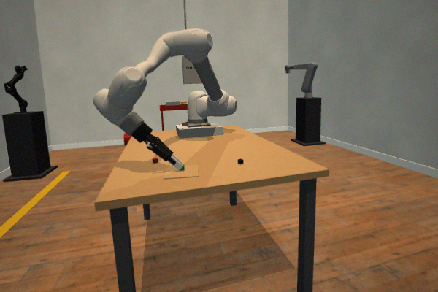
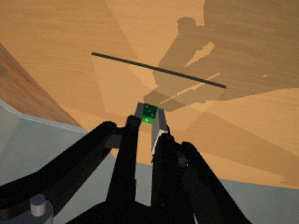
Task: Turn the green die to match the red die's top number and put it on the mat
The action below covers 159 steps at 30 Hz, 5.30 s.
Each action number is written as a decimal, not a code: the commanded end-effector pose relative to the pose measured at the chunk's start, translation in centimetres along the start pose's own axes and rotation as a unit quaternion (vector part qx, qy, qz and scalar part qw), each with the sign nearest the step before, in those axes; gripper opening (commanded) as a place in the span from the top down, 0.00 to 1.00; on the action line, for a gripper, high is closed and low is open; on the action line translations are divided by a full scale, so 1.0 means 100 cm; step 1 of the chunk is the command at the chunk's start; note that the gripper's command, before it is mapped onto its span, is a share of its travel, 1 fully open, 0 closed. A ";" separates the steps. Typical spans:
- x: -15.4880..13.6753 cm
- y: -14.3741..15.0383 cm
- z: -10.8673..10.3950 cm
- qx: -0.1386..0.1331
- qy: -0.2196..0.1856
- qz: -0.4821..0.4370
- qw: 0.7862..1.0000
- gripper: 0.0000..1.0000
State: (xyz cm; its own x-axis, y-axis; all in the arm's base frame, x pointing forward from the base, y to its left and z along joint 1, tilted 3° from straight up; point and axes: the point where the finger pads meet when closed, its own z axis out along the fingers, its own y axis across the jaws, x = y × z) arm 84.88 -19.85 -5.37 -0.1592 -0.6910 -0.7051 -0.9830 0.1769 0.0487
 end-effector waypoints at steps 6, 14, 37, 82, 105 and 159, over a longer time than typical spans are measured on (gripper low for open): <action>0.000 0.000 0.000 0.000 0.000 0.000 1.000 0.82; 0.000 0.000 0.000 0.000 0.000 0.000 1.000 0.82; 0.001 0.000 0.001 0.000 0.000 0.000 1.000 0.82; 0.003 0.000 0.003 0.000 0.000 0.000 1.000 0.82; 0.003 0.000 0.003 0.000 0.000 0.000 1.000 0.82; -0.020 0.000 -0.020 0.000 0.000 0.000 1.000 0.60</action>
State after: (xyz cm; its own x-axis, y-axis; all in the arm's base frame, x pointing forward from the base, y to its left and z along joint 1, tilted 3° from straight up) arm 84.99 -19.87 -2.99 -0.1592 -0.6910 -0.7051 -0.9830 0.1768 0.0486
